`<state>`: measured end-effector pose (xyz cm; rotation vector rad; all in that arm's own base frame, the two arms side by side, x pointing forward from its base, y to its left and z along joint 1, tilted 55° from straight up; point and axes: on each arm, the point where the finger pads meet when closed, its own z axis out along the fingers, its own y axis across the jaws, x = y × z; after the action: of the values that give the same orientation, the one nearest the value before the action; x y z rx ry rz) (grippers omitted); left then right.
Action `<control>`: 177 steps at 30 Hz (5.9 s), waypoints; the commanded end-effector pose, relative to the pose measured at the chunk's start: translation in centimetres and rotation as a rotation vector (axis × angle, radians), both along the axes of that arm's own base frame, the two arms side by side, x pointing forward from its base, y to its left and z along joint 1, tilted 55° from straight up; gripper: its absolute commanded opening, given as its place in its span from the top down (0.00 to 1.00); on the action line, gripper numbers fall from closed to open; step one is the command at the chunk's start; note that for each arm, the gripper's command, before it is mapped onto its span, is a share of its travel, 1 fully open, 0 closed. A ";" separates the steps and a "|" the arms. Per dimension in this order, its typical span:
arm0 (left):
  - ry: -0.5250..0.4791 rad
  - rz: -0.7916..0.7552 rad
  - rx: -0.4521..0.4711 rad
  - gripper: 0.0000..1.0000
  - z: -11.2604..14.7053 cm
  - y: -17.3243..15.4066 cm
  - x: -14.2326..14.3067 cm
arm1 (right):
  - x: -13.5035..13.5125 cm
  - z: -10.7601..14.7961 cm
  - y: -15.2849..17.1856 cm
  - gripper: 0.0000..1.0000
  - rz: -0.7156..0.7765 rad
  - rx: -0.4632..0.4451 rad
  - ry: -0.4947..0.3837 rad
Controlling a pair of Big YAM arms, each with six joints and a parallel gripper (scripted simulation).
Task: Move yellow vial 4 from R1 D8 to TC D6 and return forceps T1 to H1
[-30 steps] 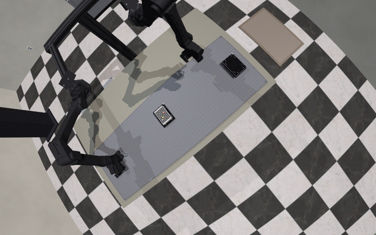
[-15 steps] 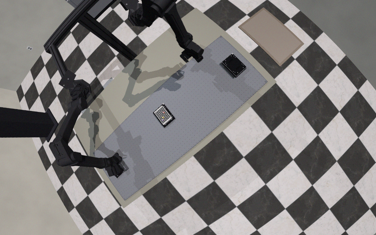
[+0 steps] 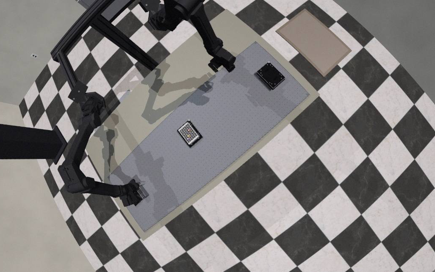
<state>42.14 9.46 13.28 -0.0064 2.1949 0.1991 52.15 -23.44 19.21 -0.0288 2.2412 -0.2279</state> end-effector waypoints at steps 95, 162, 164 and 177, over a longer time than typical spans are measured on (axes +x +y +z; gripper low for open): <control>-0.048 -0.002 0.023 0.00 1.7 0.3 0.3 | -0.2 2.8 -9.0 0.93 0.003 -0.014 -0.009; -0.048 -0.002 0.023 0.00 1.7 0.3 0.3 | 1.2 2.4 -8.9 0.93 0.011 -0.013 -0.018; -0.048 -0.002 0.023 0.00 1.7 0.3 0.3 | 1.4 2.4 -8.9 0.93 0.011 -0.013 -0.019; -0.048 -0.002 0.023 0.00 1.7 0.3 0.3 | 1.7 2.0 -9.0 0.93 0.010 -0.008 -0.017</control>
<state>42.14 9.46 13.28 -0.0064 2.1949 0.1991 52.72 -32.44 20.66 -0.0402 2.2435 -0.2279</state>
